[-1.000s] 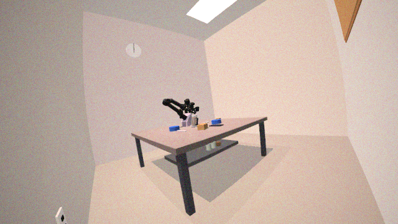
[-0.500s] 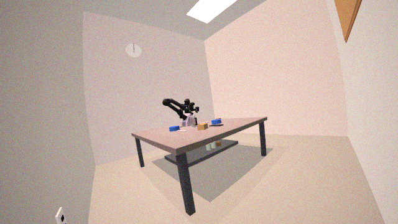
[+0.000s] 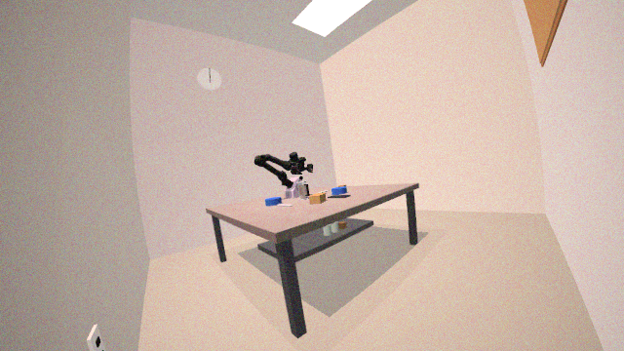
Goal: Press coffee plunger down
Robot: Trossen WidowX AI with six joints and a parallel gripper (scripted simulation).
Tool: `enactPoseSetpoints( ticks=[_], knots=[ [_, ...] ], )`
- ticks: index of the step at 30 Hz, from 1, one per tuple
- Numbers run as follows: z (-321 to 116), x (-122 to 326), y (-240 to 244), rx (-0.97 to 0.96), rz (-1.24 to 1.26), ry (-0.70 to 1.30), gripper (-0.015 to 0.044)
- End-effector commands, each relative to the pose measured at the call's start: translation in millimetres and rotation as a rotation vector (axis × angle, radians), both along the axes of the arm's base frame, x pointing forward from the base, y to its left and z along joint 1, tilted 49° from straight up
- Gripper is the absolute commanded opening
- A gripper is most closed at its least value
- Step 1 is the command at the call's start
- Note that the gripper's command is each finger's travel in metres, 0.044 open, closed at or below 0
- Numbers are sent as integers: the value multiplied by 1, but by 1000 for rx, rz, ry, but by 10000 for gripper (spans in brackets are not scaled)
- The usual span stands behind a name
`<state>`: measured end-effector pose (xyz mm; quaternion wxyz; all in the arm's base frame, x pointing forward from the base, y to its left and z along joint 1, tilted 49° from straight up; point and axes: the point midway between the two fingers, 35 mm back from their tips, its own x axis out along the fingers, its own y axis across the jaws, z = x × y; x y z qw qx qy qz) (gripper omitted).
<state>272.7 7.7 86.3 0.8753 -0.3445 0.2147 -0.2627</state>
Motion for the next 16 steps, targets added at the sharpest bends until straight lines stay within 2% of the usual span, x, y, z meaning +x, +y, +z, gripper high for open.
enactPoseSetpoints(
  ticks=[1, 7, 16],
  knots=[
    [1, 2, 11, 27, -2, 12, 440],
    [11, -11, 23, 36, -53, 39, 440],
    [54, -30, 32, 28, -77, -26, 440]
  ],
)
